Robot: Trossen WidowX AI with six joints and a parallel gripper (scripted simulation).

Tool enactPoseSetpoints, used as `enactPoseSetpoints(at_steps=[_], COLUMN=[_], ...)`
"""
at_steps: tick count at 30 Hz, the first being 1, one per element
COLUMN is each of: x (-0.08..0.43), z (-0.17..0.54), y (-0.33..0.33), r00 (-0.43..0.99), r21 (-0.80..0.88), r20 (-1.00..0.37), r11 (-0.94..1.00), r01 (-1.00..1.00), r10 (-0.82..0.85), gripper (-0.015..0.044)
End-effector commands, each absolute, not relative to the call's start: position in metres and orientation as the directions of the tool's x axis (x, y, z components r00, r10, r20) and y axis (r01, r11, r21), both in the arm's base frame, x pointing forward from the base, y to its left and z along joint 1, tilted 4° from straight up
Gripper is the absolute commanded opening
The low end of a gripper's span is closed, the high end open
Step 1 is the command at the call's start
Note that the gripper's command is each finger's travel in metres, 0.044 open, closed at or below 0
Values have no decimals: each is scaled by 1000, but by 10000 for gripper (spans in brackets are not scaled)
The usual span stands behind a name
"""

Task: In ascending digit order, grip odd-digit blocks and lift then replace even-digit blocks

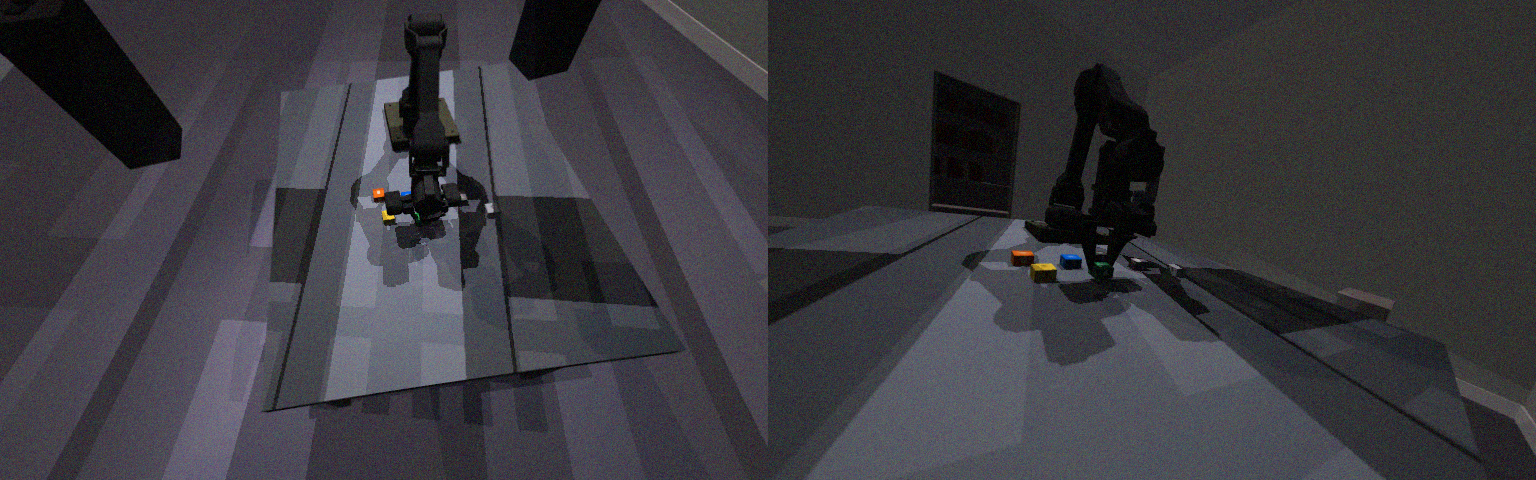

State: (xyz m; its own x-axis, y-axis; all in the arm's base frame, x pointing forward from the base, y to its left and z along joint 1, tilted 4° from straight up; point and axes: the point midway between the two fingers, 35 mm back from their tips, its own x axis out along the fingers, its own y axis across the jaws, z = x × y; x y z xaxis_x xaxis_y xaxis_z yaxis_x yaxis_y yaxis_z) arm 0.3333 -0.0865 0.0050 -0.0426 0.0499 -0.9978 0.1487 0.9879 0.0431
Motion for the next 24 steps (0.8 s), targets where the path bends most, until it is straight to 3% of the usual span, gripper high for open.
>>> enactPoseSetpoints(at_steps=[1,24], x=[335,334], z=[9,-6], y=[-88,-87], r00=[-32,-33], r21=[38,38], r20=[-999,-999], r11=[988,988], r01=[151,151], r10=[43,43], gripper=[120,120])
